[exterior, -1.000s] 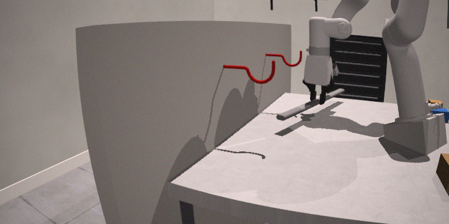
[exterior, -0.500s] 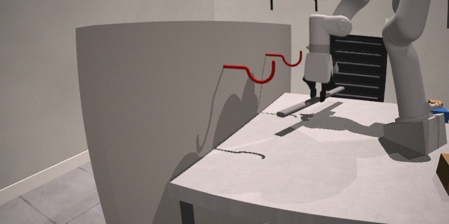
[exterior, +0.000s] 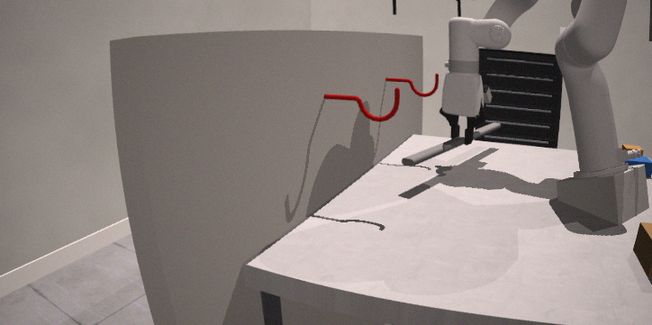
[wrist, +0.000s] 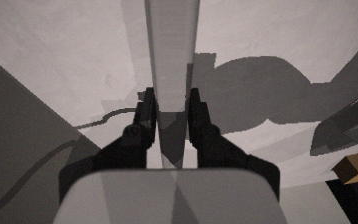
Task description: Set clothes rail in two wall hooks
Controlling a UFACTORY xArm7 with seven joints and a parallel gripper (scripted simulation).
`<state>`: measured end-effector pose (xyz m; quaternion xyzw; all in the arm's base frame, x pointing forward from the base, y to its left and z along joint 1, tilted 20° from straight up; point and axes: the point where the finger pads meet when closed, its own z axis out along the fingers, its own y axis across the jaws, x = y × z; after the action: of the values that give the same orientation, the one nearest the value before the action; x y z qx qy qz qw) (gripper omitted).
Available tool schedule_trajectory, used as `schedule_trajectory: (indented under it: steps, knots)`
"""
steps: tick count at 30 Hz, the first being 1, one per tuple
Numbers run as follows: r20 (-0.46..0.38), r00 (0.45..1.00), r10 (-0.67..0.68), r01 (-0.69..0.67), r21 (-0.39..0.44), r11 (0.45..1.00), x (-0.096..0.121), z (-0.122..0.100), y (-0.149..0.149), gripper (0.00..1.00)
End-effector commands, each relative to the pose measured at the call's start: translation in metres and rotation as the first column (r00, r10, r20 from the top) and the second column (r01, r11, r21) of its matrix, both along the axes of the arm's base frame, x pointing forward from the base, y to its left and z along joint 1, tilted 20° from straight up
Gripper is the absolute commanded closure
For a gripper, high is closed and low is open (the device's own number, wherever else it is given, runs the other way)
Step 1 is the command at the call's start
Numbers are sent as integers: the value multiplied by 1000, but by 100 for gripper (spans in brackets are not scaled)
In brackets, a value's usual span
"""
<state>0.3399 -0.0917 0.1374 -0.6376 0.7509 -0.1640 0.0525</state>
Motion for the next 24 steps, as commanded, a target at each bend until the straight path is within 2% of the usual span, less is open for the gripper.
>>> schedule_trajectory:
  steps: [1,24]
  knots:
    - [3,1000,0,0,0,1000,0,4,0,100]
    - [3,1000,0,0,-1,1000,-2,11,2,100]
